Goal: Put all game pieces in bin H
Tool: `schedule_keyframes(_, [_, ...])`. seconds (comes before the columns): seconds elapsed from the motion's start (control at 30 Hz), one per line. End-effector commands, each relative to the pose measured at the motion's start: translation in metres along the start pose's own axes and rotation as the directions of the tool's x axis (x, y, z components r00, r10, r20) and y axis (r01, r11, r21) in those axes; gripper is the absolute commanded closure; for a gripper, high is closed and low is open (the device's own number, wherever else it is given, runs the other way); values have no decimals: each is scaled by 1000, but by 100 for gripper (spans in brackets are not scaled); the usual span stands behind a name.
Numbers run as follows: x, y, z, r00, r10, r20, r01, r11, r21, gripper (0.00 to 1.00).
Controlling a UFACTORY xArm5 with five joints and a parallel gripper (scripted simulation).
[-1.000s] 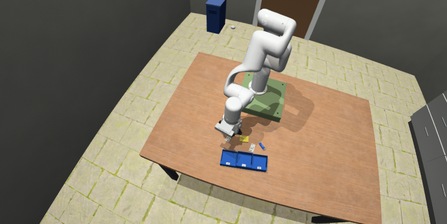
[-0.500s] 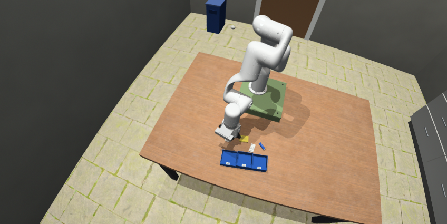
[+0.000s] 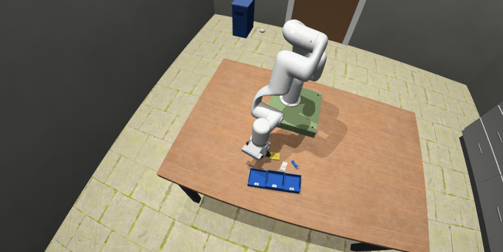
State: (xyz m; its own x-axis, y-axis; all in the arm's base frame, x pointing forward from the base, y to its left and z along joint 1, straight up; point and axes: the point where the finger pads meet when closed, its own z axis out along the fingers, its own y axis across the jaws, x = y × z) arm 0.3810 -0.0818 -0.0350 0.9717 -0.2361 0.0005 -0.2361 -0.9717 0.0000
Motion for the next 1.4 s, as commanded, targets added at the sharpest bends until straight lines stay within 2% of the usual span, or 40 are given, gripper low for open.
schedule_keyframes(0.0, [2,0,0,1000,0,-4,0,1000,0,58])
schedule_keyframes(0.2, [2,0,0,1000,0,-4,0,1000,0,58])
schedule_keyframes(0.23, [2,0,0,1000,0,-4,0,1000,0,79])
schedule_keyframes(1.27, [2,0,0,1000,0,-4,0,1000,0,79])
schedule_keyframes(1.37, [2,0,-10,1000,0,-4,0,1000,0,79])
